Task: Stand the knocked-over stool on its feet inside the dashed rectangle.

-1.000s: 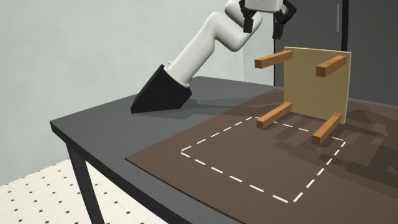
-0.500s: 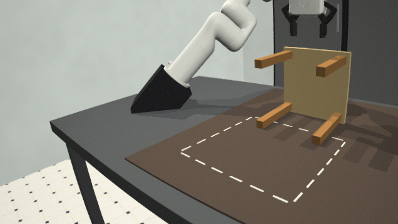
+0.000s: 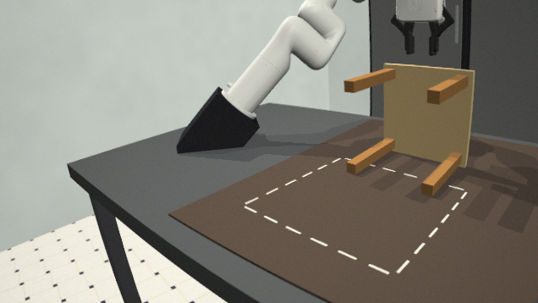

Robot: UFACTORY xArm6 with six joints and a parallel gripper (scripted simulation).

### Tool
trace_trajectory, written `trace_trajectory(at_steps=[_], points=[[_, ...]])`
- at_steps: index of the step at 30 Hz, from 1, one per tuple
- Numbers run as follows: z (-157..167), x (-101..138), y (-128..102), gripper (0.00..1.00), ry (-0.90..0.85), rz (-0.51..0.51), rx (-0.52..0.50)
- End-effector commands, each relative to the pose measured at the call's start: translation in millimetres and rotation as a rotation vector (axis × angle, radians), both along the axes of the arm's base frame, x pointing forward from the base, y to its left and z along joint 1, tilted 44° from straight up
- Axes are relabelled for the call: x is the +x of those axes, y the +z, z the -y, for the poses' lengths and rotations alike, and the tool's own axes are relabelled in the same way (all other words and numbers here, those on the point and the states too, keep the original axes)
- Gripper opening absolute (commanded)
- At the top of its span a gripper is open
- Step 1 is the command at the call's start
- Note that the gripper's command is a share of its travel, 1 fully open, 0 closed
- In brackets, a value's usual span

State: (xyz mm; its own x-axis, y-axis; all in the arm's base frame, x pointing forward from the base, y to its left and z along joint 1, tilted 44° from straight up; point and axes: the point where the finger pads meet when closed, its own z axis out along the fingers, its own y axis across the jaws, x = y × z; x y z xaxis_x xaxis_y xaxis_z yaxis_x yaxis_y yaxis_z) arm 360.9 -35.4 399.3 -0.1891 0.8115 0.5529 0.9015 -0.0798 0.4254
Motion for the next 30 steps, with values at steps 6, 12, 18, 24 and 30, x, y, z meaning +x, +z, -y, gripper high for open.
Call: trace_trajectory(at_steps=[6,12,18,24,30], points=[[-7.7,-5.3,5.4,0.45,0.125,0.204,-0.078],[-18.6,-14.9,9.3,0.45,0.263,0.438,-0.204],[-25.3,-25.0,8.6,0.45,0.377,0.628,-0.352],[-26.3,-30.1,5.9,0.45,0.47,0.785,-0.489],[-25.8,-33.7,3.0,0.45,0.569,0.956,-0.653]])
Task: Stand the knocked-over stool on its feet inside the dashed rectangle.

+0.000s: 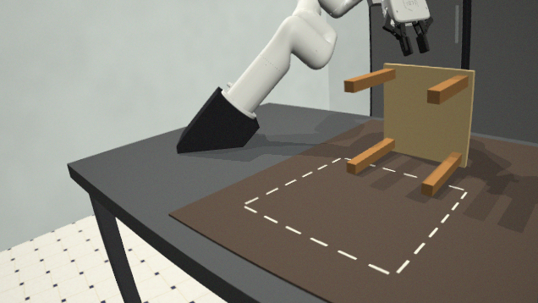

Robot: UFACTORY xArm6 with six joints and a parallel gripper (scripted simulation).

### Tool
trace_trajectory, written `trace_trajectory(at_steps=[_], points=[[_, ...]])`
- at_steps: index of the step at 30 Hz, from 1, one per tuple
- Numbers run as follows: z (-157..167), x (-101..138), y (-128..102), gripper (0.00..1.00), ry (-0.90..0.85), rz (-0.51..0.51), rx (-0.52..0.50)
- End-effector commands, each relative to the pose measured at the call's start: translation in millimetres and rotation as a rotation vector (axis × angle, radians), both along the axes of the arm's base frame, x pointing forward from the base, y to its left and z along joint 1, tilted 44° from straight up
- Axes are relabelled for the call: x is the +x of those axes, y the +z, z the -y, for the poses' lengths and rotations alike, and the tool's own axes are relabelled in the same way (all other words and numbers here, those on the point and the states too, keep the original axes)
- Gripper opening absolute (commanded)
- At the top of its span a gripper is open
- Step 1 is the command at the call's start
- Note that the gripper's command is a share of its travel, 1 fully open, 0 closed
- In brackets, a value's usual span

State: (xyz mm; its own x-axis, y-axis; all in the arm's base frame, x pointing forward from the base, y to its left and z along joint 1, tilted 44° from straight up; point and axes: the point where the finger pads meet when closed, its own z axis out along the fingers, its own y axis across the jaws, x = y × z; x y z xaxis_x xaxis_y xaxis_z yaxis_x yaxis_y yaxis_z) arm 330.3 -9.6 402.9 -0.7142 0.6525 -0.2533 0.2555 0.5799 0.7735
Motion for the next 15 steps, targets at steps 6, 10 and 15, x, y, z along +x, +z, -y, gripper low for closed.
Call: trace_trajectory(at_steps=[6,10,15], points=[[0.0,-3.4,-0.9,0.45,0.152,0.356,-0.227],[0.0,-3.4,-0.9,0.45,0.191,0.448,-0.277],[0.0,-3.4,-0.9,0.45,0.191,0.448,-0.277]])
